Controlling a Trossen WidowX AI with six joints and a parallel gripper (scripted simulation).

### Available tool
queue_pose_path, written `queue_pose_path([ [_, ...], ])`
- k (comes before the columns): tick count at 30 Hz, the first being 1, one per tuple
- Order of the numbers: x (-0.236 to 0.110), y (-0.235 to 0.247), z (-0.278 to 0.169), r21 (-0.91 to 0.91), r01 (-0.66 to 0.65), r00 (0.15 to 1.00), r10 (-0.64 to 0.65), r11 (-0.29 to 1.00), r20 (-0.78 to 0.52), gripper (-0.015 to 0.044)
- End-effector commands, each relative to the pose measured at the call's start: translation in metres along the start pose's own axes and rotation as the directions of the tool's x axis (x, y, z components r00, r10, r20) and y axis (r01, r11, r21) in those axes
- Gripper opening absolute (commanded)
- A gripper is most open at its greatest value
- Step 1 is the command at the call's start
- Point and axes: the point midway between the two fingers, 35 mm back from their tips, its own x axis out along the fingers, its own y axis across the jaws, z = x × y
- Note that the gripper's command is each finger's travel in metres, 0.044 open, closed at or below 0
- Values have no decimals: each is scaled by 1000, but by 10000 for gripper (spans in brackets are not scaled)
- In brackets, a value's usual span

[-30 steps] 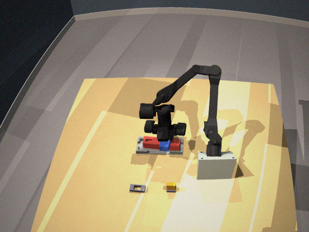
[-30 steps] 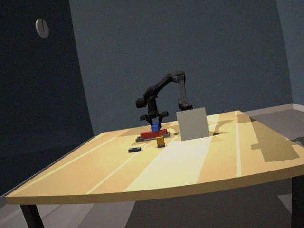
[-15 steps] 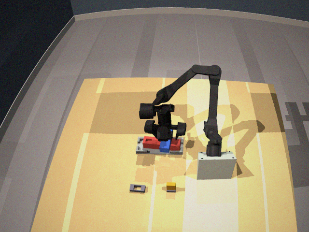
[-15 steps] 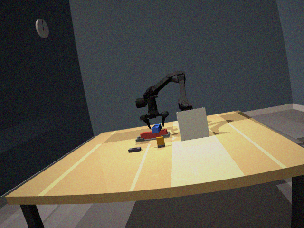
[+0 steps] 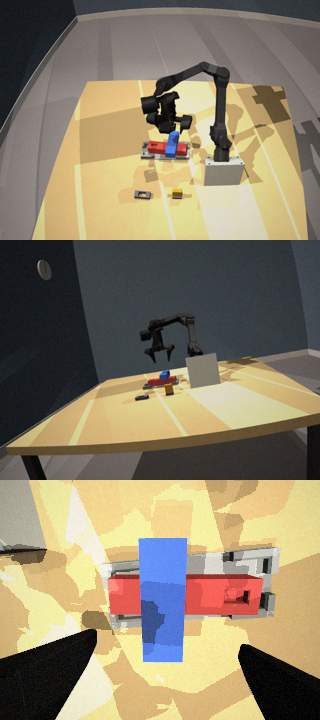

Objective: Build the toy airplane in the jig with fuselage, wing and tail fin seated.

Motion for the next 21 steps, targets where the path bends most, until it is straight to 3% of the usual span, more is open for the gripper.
queue_pose_path([
  [1,-1,0,1,247,-2,1000,2,969,2,440],
  [4,0,-1,1,525,-3,1000,2,851,2,440],
  [8,1,-1,1,817,-2,1000,2,577,2,440],
  [13,2,-1,1,984,-2,1000,2,178,1,440],
  [21,2,-1,1,987,-2,1000,2,162,1,440],
])
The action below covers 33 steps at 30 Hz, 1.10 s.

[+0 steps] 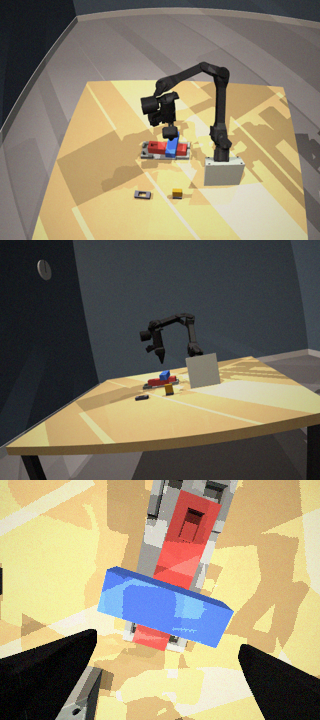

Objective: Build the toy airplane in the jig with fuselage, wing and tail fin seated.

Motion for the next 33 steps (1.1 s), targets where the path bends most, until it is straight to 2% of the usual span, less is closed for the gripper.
queue_pose_path([
  [1,1,0,1,163,-2,1000,2,987,2,440],
  [9,-1,12,6,161,-10,1000,9,987,6,440],
  [15,-10,120,27,151,-54,999,52,987,17,440],
  [20,-7,205,10,119,-32,999,32,992,7,440],
  [23,-4,239,-3,138,-20,1000,19,990,4,440],
  [30,0,254,-10,163,-17,1000,16,987,4,440],
  [33,34,255,-9,163,-16,1000,16,986,4,440],
])
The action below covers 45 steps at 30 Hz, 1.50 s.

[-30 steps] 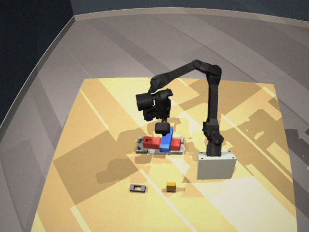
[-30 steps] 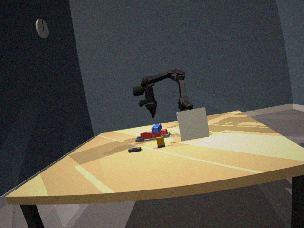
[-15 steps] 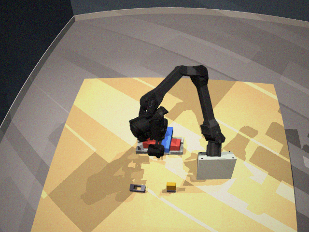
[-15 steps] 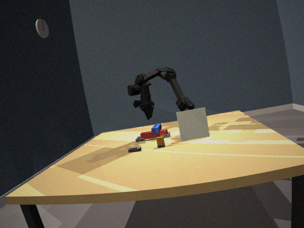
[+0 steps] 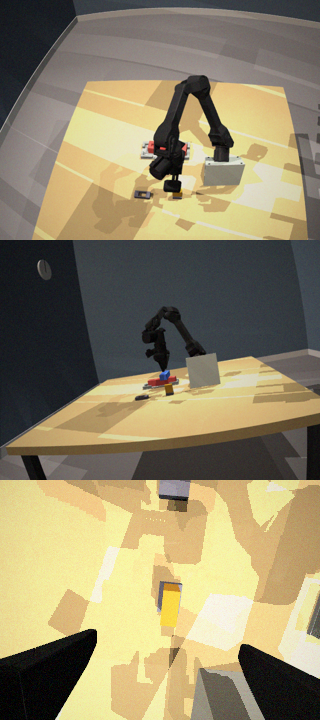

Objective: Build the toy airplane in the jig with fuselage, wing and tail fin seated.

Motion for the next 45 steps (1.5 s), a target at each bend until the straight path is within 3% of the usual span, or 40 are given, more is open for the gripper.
queue_pose_path([
  [1,39,-2,-3,0,18,1000,-18,1000,-12,440],
  [45,115,-5,-4,0,22,1000,-22,1000,-11,440],
])
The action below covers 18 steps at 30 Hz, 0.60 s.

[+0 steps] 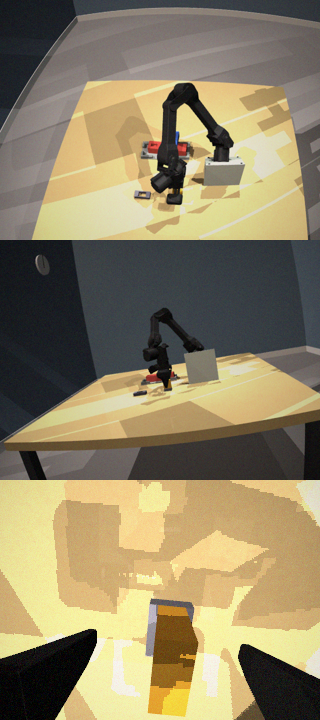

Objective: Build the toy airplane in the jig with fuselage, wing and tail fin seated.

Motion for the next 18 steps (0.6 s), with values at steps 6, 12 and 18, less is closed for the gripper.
queue_pose_path([
  [6,7,-1,-1,-4,4,1000,-4,1000,2,361],
  [12,7,-1,-1,-4,4,1000,-4,1000,2,204],
  [18,7,-1,-1,-4,4,1000,-4,1000,2,66],
])
